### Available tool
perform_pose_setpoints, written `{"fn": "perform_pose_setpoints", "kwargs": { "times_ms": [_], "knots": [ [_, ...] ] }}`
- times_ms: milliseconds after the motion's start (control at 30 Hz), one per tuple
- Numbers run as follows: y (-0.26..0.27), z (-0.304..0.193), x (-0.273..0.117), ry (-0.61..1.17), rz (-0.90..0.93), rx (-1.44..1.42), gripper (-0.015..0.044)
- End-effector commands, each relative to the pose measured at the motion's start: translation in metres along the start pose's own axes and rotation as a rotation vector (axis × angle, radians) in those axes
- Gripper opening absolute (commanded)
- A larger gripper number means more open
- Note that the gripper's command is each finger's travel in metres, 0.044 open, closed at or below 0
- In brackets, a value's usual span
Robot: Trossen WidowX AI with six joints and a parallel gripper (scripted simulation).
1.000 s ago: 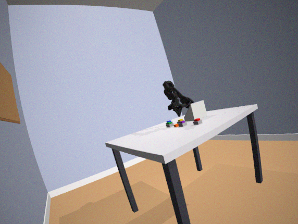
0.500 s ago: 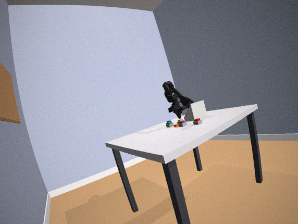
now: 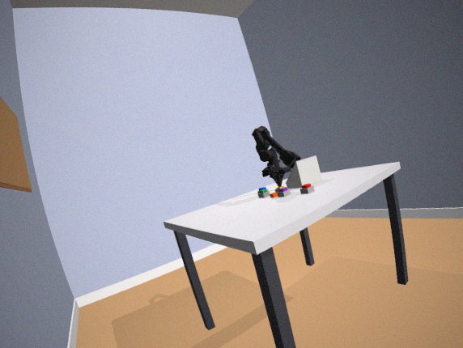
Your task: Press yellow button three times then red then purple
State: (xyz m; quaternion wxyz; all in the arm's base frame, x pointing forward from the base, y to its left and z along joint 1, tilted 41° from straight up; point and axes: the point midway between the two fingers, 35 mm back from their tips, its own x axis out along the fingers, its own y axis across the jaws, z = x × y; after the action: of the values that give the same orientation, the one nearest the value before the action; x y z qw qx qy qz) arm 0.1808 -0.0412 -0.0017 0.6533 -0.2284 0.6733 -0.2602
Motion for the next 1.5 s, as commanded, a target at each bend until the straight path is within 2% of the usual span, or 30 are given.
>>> {"fn": "perform_pose_setpoints", "kwargs": {
  "times_ms": [0, 333, 500, 1467],
  "knots": [
    [-0.001, -0.003, 0.002, 0.006, -0.009, -0.008, 0.0020],
    [-0.001, -0.003, 0.002, 0.006, -0.009, -0.008, 0.0020],
    [-0.001, -0.003, -0.031, 0.007, -0.007, -0.008, 0.0020],
    [-0.001, -0.003, 0.002, 0.006, -0.009, -0.008, 0.0020]
  ]
}}
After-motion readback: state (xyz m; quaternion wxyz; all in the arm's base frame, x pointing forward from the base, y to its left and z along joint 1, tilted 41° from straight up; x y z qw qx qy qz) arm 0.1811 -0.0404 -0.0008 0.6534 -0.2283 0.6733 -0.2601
